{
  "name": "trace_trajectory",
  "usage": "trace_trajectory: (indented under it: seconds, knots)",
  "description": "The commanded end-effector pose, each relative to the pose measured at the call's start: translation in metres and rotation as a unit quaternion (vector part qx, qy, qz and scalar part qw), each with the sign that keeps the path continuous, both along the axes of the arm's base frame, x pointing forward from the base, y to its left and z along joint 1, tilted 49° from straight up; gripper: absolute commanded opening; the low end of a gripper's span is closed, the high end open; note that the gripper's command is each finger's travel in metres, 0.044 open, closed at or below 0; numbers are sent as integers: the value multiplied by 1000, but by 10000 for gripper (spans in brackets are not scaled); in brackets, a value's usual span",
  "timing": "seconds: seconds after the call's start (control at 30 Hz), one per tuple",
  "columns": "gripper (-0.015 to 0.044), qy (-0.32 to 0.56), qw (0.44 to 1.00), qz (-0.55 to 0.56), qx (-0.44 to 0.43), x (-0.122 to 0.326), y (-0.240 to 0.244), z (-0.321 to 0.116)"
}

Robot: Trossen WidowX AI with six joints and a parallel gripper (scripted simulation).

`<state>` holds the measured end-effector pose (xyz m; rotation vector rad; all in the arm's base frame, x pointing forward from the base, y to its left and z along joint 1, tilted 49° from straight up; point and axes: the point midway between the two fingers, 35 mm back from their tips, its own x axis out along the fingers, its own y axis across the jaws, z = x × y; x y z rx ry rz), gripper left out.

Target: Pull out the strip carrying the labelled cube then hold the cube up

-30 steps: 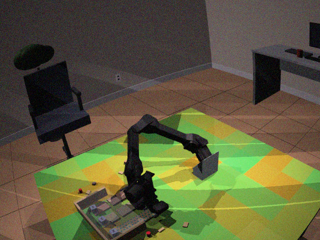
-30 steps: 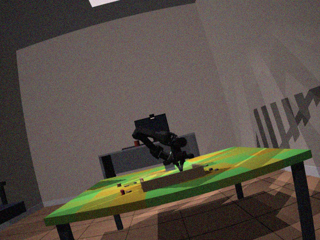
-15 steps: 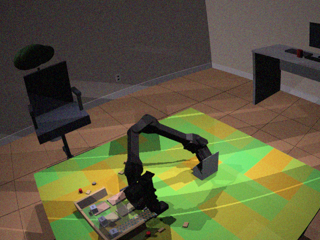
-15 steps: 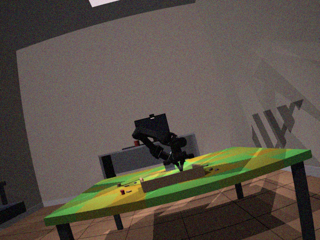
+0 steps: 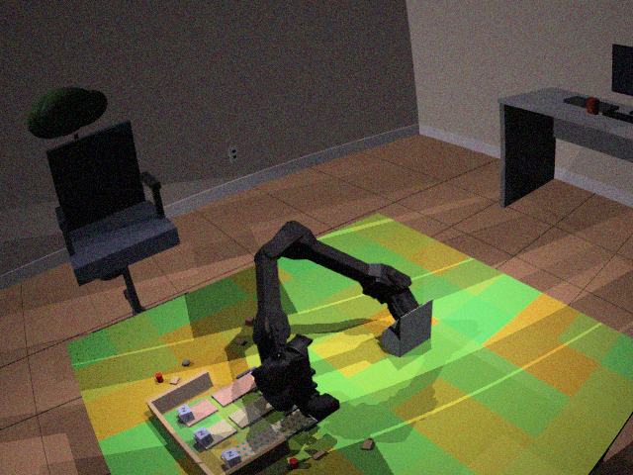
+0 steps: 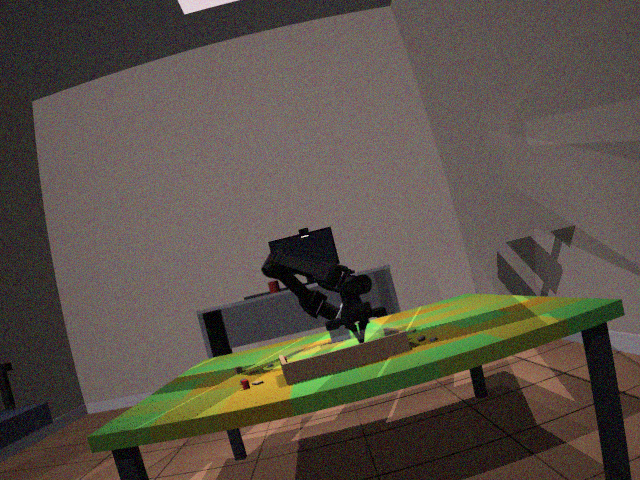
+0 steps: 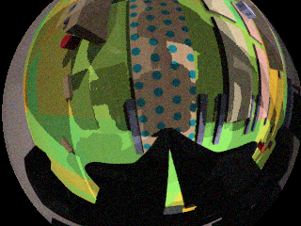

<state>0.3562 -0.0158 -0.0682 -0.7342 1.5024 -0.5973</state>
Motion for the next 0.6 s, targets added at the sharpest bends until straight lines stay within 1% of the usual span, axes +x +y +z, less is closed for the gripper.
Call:
trace_trajectory:
  seconds: [0.0, 0.57]
  knots:
    - [0, 5, 1000, -3, -2, -10, -3, -2]
    - [0, 6, 1000, -3, -2, -36, -5, -1]
